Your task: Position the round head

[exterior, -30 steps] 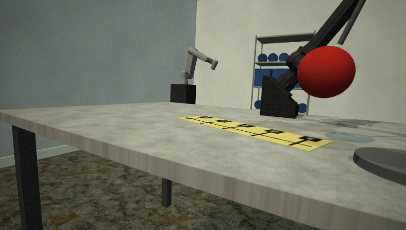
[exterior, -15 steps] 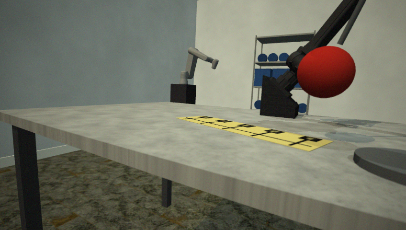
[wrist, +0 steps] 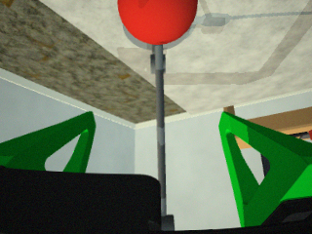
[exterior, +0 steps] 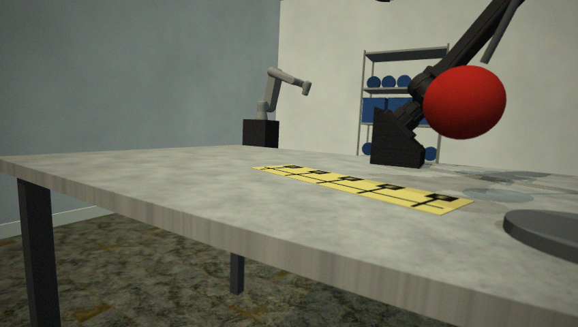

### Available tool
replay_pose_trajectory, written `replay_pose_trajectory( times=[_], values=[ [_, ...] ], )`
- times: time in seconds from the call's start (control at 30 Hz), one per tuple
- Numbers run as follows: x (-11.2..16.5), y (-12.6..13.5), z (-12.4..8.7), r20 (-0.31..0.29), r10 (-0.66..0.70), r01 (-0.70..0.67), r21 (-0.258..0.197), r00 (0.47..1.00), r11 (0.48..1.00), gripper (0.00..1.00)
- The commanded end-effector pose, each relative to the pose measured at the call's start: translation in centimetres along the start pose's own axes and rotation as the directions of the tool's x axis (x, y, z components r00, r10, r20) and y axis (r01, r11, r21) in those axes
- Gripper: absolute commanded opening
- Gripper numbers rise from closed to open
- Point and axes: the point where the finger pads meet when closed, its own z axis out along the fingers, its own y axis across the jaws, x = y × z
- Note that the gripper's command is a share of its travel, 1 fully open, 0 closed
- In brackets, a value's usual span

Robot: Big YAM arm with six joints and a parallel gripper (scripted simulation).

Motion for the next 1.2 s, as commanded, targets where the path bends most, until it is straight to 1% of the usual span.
replay_pose_trajectory(
  times=[0.0, 0.03, 0.53, 0.6, 1.1, 1.17],
  values=[
    [1.2, -0.2, 0.6, -0.002, 0.001, -0.001, -0.017, 1.000, 1.000, 1.00],
    [1.2, -0.2, 0.6, -0.002, 0.001, -0.001, -0.017, 1.000, 1.000, 1.00],
    [0.6, -0.1, 4.9, 0.005, -0.017, 0.017, -0.001, 1.000, 1.000, 1.00],
    [0.6, -0.1, 4.9, 0.005, -0.017, 0.017, -0.001, 1.000, 1.000, 1.00],
    [0.0, 0.0, 9.2, 0.015, -0.030, 0.030, 0.011, 0.999, 1.000, 1.00],
    [0.0, 0.0, 9.2, 0.015, -0.030, 0.030, 0.011, 0.999, 1.000, 1.00]
  ],
)
